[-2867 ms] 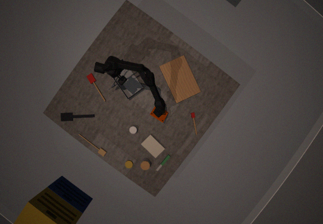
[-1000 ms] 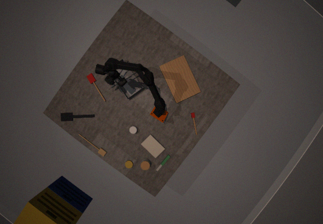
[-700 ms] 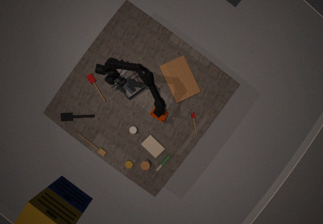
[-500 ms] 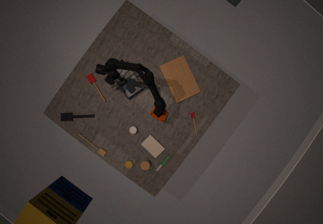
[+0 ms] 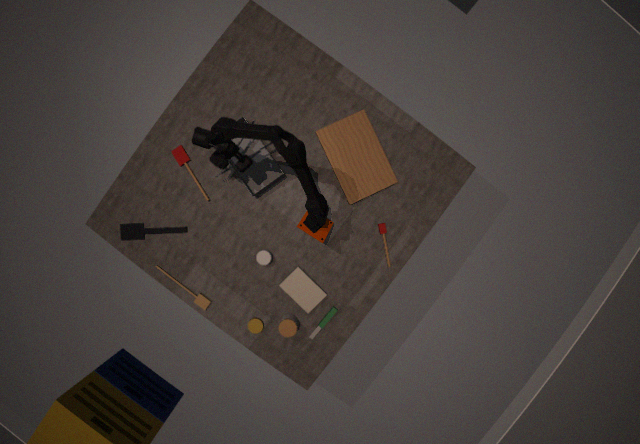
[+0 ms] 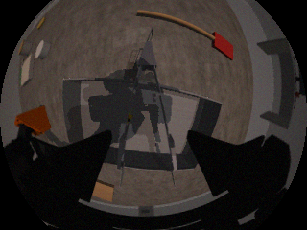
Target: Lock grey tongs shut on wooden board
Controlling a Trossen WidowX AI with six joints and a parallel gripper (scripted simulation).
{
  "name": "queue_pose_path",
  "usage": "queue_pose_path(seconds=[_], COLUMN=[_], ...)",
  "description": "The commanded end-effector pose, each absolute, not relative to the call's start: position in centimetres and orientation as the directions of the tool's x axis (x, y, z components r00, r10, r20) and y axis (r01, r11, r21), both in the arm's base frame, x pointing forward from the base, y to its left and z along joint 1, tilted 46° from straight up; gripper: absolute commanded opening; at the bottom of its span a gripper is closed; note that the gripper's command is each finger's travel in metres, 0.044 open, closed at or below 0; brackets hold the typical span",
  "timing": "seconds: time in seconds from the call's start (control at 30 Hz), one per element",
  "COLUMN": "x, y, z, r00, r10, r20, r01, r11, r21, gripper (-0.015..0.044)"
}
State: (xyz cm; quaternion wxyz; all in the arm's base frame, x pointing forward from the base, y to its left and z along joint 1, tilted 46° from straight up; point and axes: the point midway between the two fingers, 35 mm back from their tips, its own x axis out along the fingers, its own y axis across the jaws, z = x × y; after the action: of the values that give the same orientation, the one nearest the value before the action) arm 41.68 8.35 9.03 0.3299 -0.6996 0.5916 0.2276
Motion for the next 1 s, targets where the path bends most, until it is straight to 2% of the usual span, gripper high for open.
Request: queue_pose_path(seconds=[0.0, 0.97], x=[41.8, 42.5], y=[7.9, 4.6], z=[8.6, 5.4], r00=[0.198, 0.199], r10=[-0.68, -0.682], r20=[-0.706, -0.704], r01=[-0.978, -0.978], r11=[-0.086, -0.087], r21=[-0.191, -0.192], gripper=[0.044, 0.044])
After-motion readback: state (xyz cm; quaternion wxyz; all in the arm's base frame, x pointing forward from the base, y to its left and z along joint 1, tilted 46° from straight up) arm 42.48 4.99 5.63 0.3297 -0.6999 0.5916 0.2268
